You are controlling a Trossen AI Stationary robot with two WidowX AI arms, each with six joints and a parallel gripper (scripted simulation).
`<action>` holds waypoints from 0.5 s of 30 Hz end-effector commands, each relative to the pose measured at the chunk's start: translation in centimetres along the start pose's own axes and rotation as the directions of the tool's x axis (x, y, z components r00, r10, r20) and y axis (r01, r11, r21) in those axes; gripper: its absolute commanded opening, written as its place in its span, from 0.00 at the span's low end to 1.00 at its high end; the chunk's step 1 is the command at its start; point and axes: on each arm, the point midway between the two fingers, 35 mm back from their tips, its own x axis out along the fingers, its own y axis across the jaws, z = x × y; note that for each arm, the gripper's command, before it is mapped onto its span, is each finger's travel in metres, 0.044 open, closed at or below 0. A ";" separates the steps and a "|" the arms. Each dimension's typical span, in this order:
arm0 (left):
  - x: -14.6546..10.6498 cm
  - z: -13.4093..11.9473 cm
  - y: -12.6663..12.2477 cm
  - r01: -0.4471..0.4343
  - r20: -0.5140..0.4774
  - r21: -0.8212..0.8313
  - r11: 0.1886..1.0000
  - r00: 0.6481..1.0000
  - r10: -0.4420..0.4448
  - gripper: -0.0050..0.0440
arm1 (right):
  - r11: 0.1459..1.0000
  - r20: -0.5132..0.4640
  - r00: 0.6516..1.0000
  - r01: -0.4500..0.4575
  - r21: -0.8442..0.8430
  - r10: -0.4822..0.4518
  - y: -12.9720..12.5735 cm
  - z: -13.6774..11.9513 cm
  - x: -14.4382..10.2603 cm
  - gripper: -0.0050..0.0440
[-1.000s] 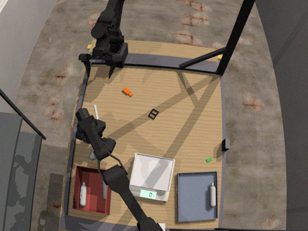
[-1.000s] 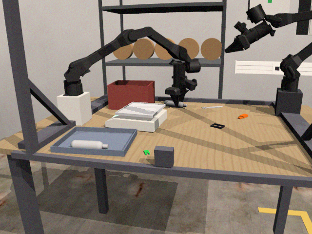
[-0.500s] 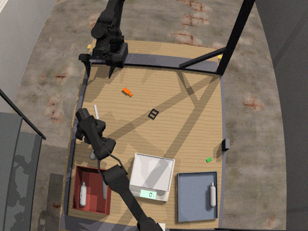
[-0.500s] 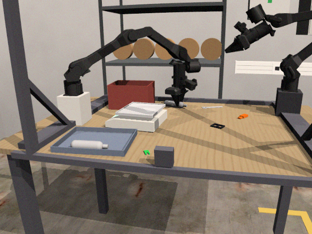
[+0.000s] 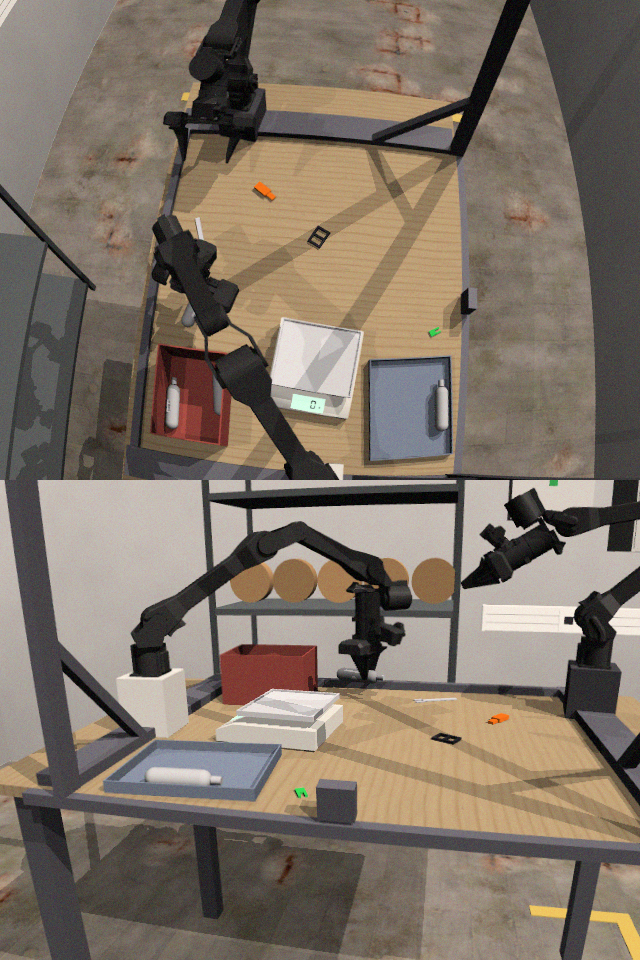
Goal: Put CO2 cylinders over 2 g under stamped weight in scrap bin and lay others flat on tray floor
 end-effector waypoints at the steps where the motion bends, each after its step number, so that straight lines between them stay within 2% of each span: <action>1: -2.2 0.6 -0.5 -0.020 0.023 0.001 1.000 1.000 0.020 0.10 | 1.000 0.013 1.000 0.001 0.003 -0.001 0.0 0.5 -0.2 1.00; 5: -3.9 1.2 -2.1 -0.032 0.042 0.000 1.000 0.999 0.032 0.09 | 0.997 0.024 1.000 -0.008 0.073 0.007 0.2 1.2 0.0 1.00; 10: -6.8 1.8 -5.7 -0.049 0.076 -0.004 0.999 0.996 0.049 0.02 | 0.940 0.027 0.999 -0.035 0.339 0.028 1.0 2.3 1.3 1.00; 12: -6.8 1.8 -5.7 -0.049 0.076 -0.004 0.999 0.996 0.049 0.02 | 0.940 0.027 0.999 -0.035 0.339 0.028 1.0 2.3 1.3 1.00; 15: -8.3 1.7 -7.8 -0.059 0.093 -0.008 0.998 0.994 0.060 0.00 | 0.853 0.028 0.999 -0.054 0.519 0.045 1.7 3.0 2.3 1.00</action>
